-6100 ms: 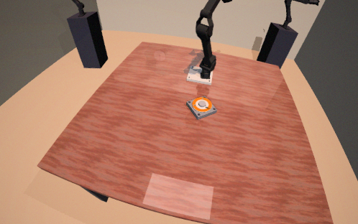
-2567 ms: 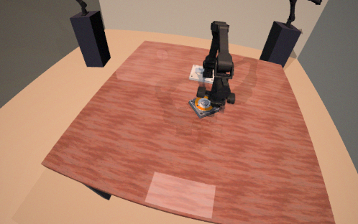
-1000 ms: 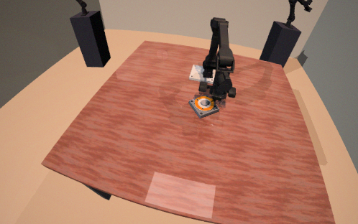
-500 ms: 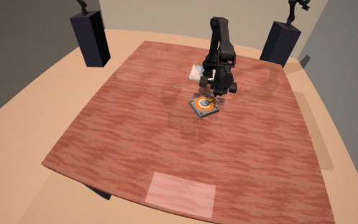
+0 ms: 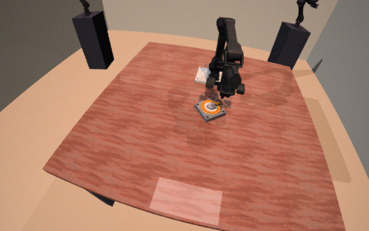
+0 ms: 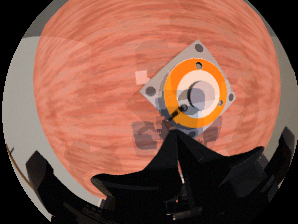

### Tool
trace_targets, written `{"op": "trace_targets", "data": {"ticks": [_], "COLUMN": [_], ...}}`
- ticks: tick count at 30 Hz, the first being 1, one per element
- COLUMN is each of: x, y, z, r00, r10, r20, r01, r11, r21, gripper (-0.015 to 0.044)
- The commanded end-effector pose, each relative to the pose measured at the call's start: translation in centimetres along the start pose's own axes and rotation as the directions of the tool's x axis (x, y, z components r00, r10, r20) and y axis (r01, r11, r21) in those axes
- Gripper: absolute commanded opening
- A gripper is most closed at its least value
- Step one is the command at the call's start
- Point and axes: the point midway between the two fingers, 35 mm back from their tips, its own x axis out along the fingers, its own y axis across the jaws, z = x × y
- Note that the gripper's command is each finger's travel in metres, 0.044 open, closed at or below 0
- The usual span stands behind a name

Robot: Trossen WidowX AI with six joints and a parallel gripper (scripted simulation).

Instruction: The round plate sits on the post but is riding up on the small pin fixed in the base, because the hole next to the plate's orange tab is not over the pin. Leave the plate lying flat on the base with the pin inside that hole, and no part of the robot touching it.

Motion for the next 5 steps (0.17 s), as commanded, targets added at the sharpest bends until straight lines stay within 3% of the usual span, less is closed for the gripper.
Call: {"op": "trace_targets", "data": {"ticks": [1,5], "x": [-0.01,-0.01], "y": [0.0,0.0], "z": [0.04,0.04], "r00": [1.0,1.0], "r10": [0.001,0.001], "r20": [0.002,0.002], "r01": [-0.001,-0.001], "r11": [1.0,1.0], "r21": [0.0,0.0], "gripper": [0.0,0.0]}}
